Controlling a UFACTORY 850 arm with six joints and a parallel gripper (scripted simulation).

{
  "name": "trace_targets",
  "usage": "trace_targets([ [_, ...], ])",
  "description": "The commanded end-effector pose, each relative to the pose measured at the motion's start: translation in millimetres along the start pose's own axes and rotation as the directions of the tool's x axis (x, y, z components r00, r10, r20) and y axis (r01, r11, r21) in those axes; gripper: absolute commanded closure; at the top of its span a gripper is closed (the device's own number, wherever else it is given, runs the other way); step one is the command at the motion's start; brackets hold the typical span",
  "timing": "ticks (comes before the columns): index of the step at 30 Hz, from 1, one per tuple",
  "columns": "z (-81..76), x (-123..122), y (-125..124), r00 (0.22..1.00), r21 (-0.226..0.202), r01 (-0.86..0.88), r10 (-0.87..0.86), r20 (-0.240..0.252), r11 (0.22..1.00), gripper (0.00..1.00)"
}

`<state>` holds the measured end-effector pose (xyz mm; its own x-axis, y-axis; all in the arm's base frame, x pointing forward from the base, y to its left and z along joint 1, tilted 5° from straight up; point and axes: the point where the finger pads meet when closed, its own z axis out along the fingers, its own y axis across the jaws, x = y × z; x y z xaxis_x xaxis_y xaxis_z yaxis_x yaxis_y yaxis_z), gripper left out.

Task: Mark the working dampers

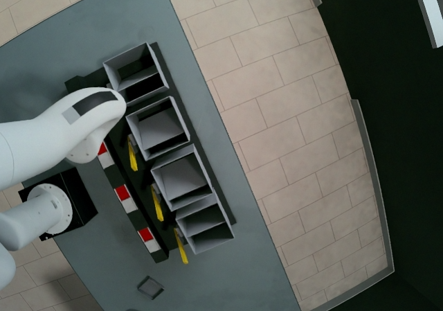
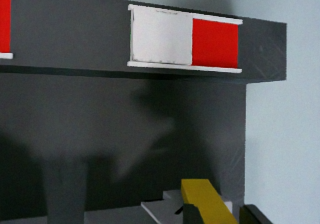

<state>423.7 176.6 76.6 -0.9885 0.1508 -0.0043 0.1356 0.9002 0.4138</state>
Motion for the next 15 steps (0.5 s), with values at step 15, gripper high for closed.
trace_targets([
  [15,0.5,-1,14,1.0,0.132,0.0,0.0,0.0,0.991,0.81],
])
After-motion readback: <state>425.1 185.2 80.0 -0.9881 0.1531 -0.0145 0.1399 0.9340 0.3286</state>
